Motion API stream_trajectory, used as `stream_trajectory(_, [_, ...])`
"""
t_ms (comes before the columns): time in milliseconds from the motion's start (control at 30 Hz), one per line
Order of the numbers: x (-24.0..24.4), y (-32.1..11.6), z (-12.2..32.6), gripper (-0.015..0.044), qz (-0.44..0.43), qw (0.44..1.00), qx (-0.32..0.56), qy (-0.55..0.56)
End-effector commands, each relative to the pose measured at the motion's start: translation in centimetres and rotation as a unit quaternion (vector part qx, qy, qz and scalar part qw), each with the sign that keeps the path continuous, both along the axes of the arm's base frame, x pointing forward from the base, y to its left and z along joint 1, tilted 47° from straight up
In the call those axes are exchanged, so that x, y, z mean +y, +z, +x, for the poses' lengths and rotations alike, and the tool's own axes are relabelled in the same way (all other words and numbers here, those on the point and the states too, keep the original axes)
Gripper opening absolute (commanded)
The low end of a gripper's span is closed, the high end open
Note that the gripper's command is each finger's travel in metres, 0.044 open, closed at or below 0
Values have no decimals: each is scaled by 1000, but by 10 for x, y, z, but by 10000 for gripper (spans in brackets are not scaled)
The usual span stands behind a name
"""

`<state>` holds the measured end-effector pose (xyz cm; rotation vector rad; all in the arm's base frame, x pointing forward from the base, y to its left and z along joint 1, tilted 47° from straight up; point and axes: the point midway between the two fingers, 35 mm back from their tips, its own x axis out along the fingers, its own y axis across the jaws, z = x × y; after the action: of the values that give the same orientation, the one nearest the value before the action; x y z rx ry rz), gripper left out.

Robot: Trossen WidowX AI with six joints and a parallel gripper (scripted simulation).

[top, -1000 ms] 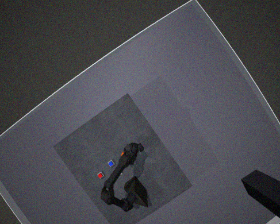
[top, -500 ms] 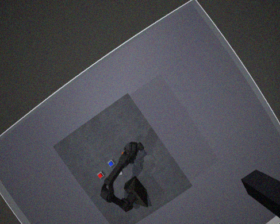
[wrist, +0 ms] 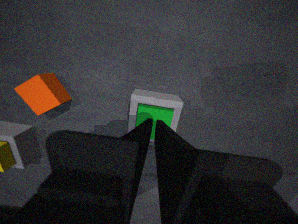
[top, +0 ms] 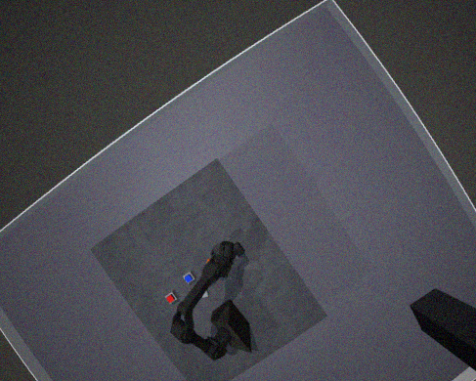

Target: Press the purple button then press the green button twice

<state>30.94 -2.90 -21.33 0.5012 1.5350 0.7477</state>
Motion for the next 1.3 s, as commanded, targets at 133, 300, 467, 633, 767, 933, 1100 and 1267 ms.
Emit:
stream_trajectory(133, [-3,3,0,20,0,1000,0,0])
stream_trajectory(300, [-24,23,3,20,1,1000,3,-2])
stream_trajectory(467, [-14,44,13,99,-5,1000,3,-3])
stream_trajectory(633, [26,115,34,230,-20,1000,3,-6])
stream_trajectory(767, [64,170,37,335,-25,1000,1,-9])
stream_trajectory(933, [112,235,21,400,-24,1000,0,-10])
stream_trajectory(1100, [156,292,-13,400,-15,1000,0,-9])
stream_trajectory(1267, [190,339,-61,400,1,1000,5,-5])
